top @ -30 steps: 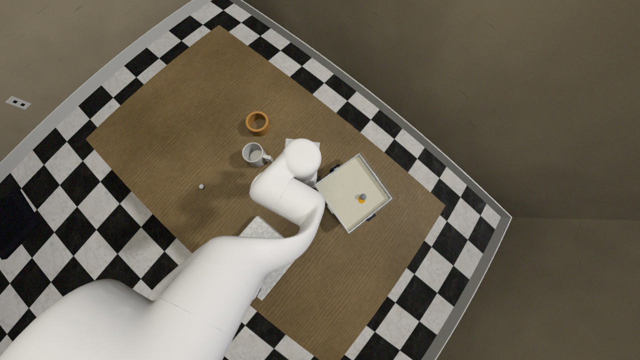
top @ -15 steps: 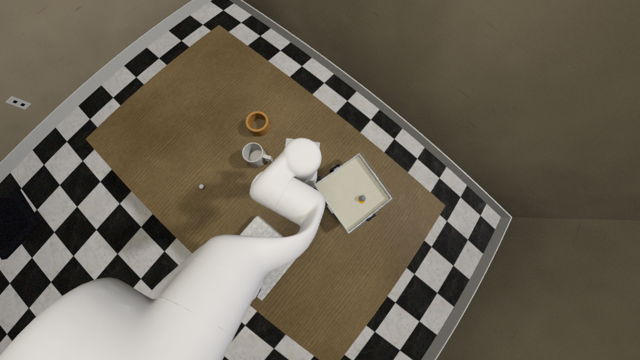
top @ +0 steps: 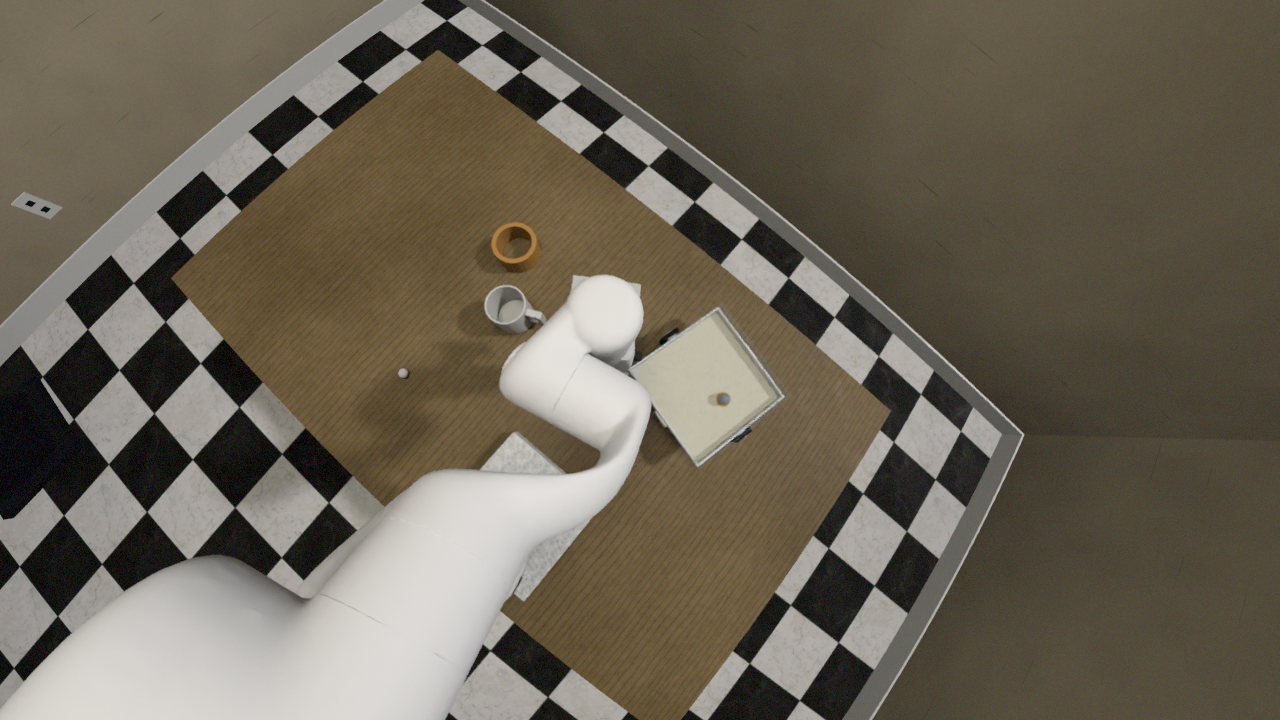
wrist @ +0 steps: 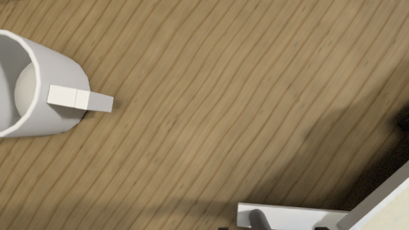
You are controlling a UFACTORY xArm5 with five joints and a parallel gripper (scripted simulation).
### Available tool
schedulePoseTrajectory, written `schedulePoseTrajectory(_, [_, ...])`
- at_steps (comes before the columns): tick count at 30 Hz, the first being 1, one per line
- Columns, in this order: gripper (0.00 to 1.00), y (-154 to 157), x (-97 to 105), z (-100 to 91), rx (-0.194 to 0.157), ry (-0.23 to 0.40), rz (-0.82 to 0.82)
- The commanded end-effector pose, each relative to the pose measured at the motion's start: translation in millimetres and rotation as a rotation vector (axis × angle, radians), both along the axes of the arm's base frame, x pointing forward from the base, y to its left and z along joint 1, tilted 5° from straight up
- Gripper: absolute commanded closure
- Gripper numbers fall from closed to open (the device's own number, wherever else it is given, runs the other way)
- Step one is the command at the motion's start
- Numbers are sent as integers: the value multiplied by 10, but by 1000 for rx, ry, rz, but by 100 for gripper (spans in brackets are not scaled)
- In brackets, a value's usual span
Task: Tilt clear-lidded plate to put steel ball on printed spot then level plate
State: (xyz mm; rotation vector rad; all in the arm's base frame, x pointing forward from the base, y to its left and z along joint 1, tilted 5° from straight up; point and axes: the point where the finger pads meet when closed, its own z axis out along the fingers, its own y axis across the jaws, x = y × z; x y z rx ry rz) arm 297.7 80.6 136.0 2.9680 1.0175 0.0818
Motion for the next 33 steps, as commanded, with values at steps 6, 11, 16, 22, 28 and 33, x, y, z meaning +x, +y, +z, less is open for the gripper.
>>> schedulePoseTrajectory(6, [100,-4,10,11,0,-4,2])
schedulePoseTrajectory(11, [100,-5,6,10,0,-4,5])
schedulePoseTrajectory(16, [100,-7,4,9,0,-4,8])
schedulePoseTrajectory(22, [100,-8,1,7,0,-4,11])
schedulePoseTrajectory(28, [100,-8,-1,5,0,-4,12])
schedulePoseTrajectory(33, [100,-7,1,5,0,-4,12])
